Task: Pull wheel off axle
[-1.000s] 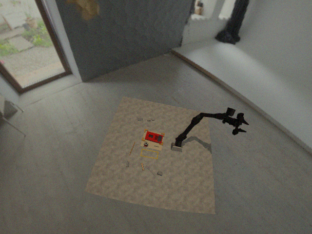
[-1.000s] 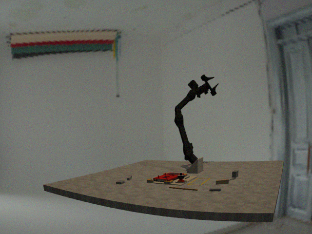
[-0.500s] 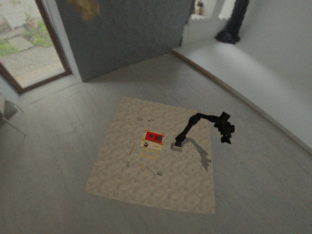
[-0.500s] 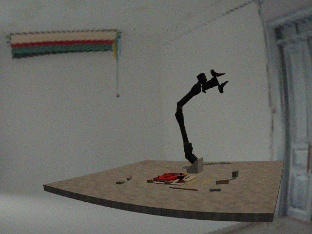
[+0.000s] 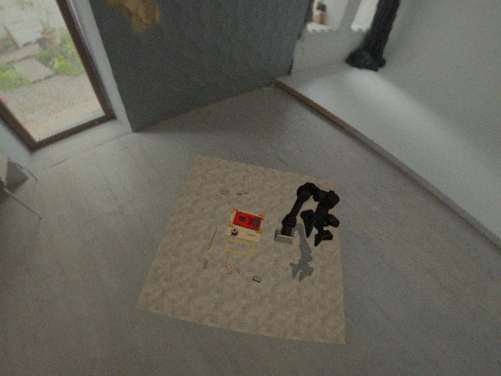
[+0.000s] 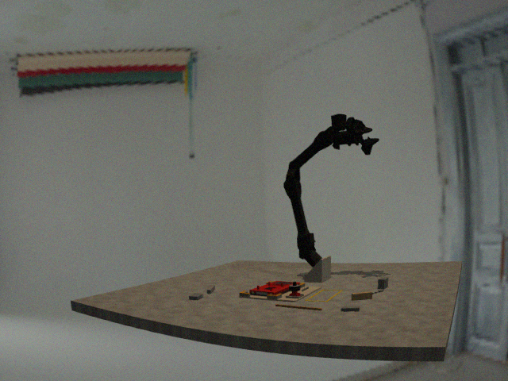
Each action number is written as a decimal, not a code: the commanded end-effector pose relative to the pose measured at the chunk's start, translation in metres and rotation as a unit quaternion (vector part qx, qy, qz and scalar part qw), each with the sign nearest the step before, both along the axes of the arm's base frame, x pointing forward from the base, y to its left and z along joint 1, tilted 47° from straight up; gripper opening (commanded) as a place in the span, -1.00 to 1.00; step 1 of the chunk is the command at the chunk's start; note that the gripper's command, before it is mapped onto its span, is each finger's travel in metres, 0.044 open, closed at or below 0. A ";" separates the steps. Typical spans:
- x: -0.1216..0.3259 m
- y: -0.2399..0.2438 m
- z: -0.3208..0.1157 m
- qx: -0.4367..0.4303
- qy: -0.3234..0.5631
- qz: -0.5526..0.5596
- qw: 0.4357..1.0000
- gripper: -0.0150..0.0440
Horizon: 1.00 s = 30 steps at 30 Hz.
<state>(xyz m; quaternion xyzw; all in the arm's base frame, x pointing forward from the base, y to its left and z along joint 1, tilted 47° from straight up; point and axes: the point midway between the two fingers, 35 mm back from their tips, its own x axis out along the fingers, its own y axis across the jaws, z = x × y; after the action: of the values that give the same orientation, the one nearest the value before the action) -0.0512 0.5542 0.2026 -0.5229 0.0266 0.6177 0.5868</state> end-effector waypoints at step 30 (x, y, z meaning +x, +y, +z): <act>0.383 -0.297 -0.158 -0.204 0.055 -0.737 0.642 0.53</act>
<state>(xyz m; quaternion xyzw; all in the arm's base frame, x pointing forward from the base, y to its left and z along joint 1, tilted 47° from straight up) 0.3139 0.3049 0.0588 -0.4261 0.5212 0.0688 0.7362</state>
